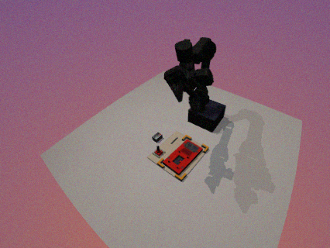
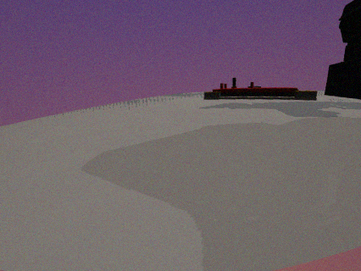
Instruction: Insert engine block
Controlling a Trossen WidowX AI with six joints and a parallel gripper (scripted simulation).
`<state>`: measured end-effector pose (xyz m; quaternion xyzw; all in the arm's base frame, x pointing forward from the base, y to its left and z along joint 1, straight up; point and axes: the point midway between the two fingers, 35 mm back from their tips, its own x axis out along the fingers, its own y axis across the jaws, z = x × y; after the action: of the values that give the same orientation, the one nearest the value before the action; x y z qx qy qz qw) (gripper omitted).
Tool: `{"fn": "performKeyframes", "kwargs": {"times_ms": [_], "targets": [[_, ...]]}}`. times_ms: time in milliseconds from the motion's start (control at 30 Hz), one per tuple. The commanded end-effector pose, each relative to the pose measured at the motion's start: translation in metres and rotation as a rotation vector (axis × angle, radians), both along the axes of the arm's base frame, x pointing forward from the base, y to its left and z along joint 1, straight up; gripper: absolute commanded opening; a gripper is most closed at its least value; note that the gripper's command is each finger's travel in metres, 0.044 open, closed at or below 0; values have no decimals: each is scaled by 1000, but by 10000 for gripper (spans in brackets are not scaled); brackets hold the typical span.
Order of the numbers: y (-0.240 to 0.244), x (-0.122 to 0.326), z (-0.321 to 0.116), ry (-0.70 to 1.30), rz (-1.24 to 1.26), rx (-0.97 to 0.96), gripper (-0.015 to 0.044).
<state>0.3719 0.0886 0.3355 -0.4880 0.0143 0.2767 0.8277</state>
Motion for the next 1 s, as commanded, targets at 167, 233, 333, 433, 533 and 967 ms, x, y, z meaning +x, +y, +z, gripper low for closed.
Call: {"fn": "performKeyframes", "kwargs": {"times_ms": [167, 233, 333, 433, 533, 967], "targets": [[-39, 16, -57, 233, -179, 68, 440], [-48, 18, -69, 284, -224, 86, 440], [-63, 19, -87, 358, -291, 112, 440], [-77, 19, -104, 430, -360, 139, 440], [-91, 17, -121, 501, -431, 166, 440], [-149, -6, -192, 793, -749, 284, 440]]}}
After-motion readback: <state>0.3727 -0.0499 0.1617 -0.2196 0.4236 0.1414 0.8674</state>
